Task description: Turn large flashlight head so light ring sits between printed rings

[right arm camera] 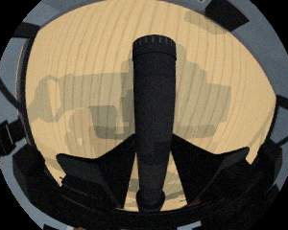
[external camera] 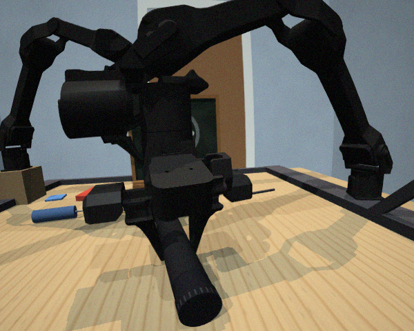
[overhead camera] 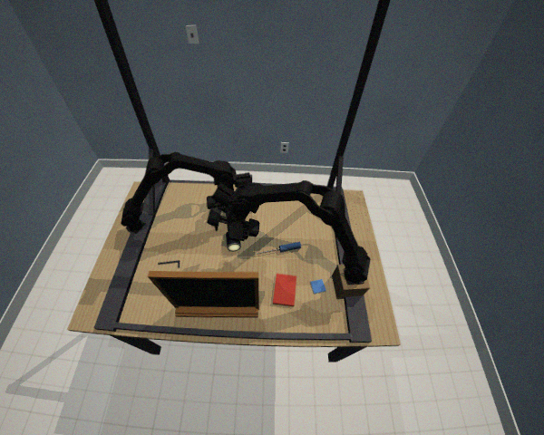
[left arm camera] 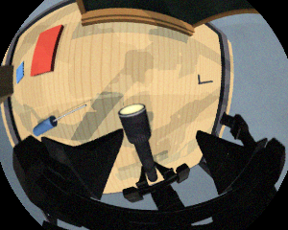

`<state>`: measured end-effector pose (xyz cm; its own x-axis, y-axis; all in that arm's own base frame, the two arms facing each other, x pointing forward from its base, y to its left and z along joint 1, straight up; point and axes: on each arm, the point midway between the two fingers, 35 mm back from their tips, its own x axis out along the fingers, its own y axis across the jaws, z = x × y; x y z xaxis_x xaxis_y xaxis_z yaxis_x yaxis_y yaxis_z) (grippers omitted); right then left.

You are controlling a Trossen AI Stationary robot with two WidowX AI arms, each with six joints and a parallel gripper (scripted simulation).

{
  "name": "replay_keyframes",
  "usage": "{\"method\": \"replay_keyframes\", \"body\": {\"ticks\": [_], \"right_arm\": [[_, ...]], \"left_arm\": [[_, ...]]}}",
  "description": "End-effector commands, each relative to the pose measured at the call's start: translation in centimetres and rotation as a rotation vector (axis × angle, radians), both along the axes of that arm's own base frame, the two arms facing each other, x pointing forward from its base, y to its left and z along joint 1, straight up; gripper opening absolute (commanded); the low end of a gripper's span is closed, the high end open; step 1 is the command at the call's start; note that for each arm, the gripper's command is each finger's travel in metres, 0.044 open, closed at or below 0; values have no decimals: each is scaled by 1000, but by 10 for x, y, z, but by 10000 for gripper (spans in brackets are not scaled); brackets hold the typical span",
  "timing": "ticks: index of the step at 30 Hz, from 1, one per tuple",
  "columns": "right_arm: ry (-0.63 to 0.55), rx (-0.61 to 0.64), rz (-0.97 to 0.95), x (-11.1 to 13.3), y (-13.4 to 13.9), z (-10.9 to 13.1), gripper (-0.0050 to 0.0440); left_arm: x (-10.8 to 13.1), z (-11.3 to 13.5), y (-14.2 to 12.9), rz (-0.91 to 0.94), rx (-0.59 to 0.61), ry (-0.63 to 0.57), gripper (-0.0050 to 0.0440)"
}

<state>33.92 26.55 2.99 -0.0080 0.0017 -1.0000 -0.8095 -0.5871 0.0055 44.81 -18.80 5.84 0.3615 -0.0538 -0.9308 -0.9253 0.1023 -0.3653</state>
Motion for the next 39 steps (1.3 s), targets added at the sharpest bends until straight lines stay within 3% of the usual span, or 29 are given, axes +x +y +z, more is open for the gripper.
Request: {"method": "replay_keyframes", "body": {"ticks": [1,11,23,25,39], "right_arm": [[-26,17,-5,4,2,11,130],[-26,17,-5,4,2,11,130],[-26,17,-5,4,2,11,130],[-26,17,-5,4,2,11,130],[-26,17,-5,4,2,11,130]], "left_arm": [[5,44,12,-81,-12,-122,440],[3,92,41,-259,53,-311,440],[-15,159,89,-488,260,-601,440],[-15,159,89,-488,260,-601,440],[-62,224,142,-690,677,-900,440]]}}
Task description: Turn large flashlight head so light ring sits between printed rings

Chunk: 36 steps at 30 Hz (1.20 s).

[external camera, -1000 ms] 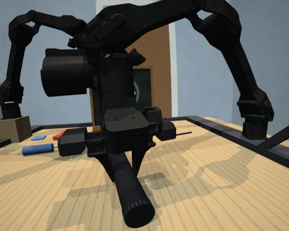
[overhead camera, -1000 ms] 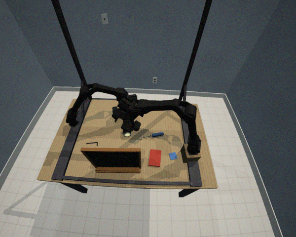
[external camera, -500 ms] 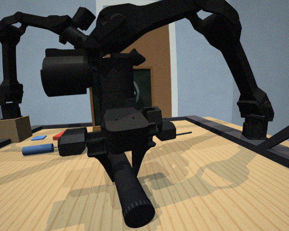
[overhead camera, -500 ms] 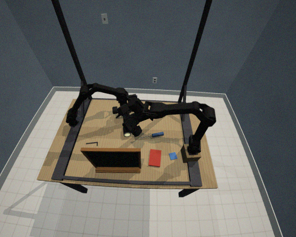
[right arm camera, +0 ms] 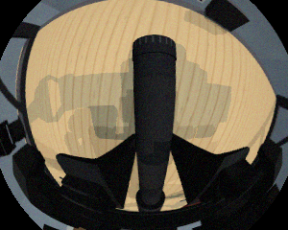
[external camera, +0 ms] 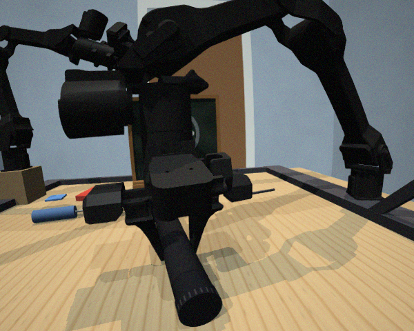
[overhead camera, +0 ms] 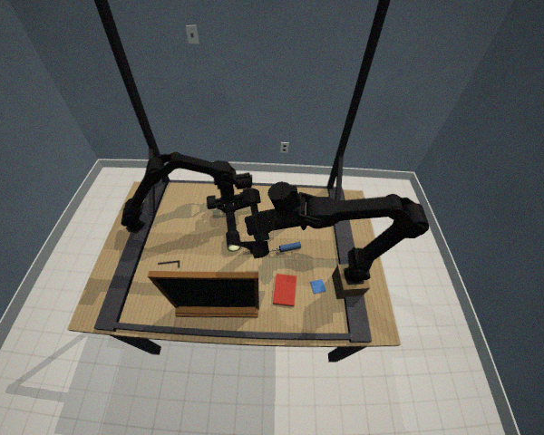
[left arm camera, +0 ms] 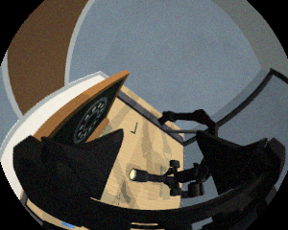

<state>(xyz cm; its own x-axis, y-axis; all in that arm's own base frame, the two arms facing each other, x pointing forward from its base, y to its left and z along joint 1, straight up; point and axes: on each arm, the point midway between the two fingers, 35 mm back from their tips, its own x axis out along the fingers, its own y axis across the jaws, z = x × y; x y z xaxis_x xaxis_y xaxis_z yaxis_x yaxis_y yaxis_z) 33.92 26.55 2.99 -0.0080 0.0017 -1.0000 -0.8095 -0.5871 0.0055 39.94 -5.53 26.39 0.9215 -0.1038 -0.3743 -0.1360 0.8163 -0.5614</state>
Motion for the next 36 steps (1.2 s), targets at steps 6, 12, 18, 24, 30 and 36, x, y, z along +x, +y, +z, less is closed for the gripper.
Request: {"method": "replay_keyframes", "body": {"ticks": [6,12,18,24,30,36], "right_arm": [[-26,17,-5,4,2,11,130],[-26,17,-5,4,2,11,130],[-26,17,-5,4,2,11,130],[-26,17,-5,4,2,11,130],[-26,17,-5,4,2,11,130],[-26,17,-5,4,2,11,440]], "left_arm": [[-31,35,23,-31,202,-201,440],[-61,54,42,-25,422,-358,440],[-87,69,55,2,622,-482,440],[-87,70,55,1,628,-485,440],[-87,65,55,1,618,-473,440],[-86,64,55,-1,618,-469,440]]}}
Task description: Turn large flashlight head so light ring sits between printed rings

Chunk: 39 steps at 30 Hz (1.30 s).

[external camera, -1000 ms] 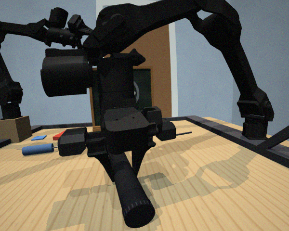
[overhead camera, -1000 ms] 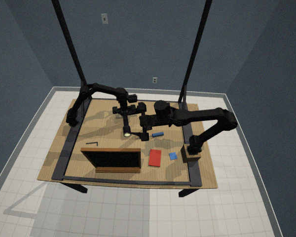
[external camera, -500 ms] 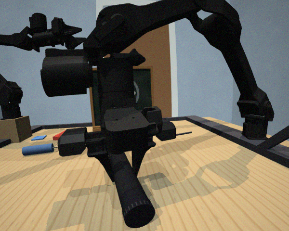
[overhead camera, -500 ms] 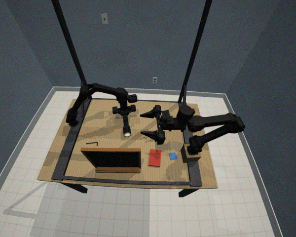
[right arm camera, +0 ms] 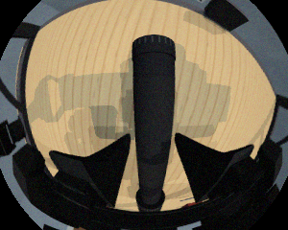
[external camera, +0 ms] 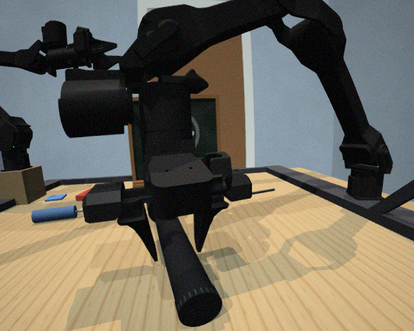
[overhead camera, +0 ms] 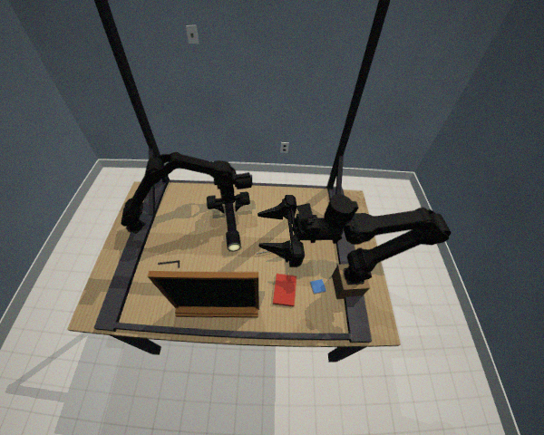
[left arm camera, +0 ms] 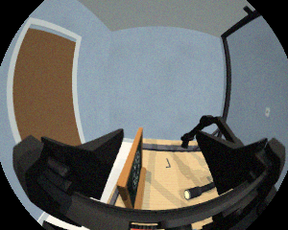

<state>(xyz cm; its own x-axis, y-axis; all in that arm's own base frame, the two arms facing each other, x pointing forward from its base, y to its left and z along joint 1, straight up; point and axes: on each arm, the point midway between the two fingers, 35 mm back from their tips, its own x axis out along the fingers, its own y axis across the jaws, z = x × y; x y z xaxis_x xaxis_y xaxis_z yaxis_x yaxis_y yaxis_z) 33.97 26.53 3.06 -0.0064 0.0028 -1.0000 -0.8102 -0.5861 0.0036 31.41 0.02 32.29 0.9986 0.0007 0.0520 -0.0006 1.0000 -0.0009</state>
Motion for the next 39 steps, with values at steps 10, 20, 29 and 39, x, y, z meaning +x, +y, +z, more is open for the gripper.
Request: {"method": "replay_keyframes", "body": {"ticks": [10,20,29,39], "right_arm": [[-24,15,-2,3,2,10,440],[-24,16,-2,3,2,24,440],[-29,20,-2,3,2,56,440],[-30,20,-2,3,2,76,440]], "left_arm": [[0,6,-1,-5,-1,-14,440],[0,7,-1,-5,-1,-16,440],[0,7,-1,-5,-1,-16,440],[0,7,-1,-5,-1,-16,440]]}}
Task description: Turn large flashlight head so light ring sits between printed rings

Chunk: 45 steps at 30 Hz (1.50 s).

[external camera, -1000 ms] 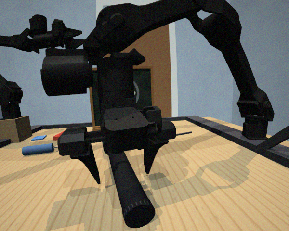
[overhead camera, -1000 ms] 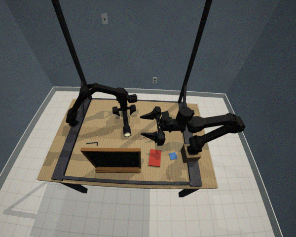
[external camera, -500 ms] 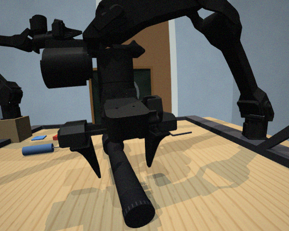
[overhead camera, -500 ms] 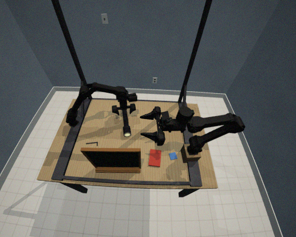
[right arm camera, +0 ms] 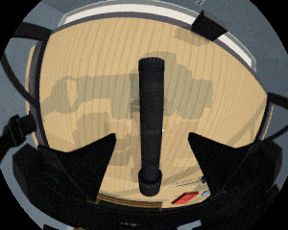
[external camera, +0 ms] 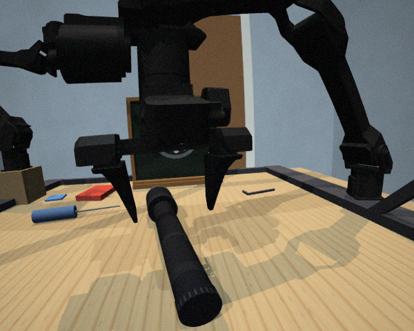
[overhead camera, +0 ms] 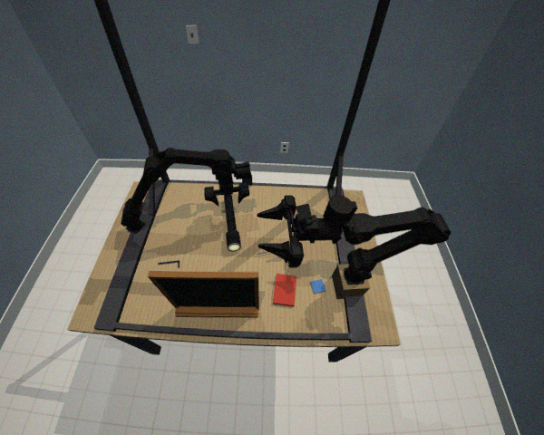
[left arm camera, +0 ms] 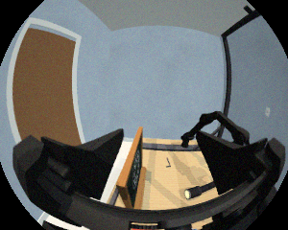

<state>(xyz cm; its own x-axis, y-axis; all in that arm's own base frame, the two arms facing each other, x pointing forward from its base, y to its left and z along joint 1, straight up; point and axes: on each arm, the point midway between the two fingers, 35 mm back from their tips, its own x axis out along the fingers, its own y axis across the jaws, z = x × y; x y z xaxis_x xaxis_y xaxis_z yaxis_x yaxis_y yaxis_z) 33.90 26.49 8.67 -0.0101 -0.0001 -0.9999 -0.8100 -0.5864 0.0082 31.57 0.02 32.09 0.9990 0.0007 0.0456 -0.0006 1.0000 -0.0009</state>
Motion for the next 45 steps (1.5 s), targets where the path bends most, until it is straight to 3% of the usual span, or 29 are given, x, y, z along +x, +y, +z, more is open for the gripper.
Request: {"method": "replay_keyframes", "body": {"ticks": [1,9,17,28,30,45], "right_arm": [[-34,23,-2,3,2,23,440],[-34,24,-2,3,1,37,440],[-110,84,-149,15,-14,49,440],[-348,337,-601,48,-64,99,440],[-348,337,-601,48,-64,99,440],[-607,753,-1127,55,-145,163,440]], "left_arm": [[-1,9,-1,-5,-1,-22,440],[-1,9,-1,-5,-1,-22,440],[-1,9,-1,-6,-1,-23,440],[-1,10,-1,-6,-1,-24,440],[-1,10,-1,-6,-1,-24,440],[-1,10,-1,-6,0,-25,440]]}}
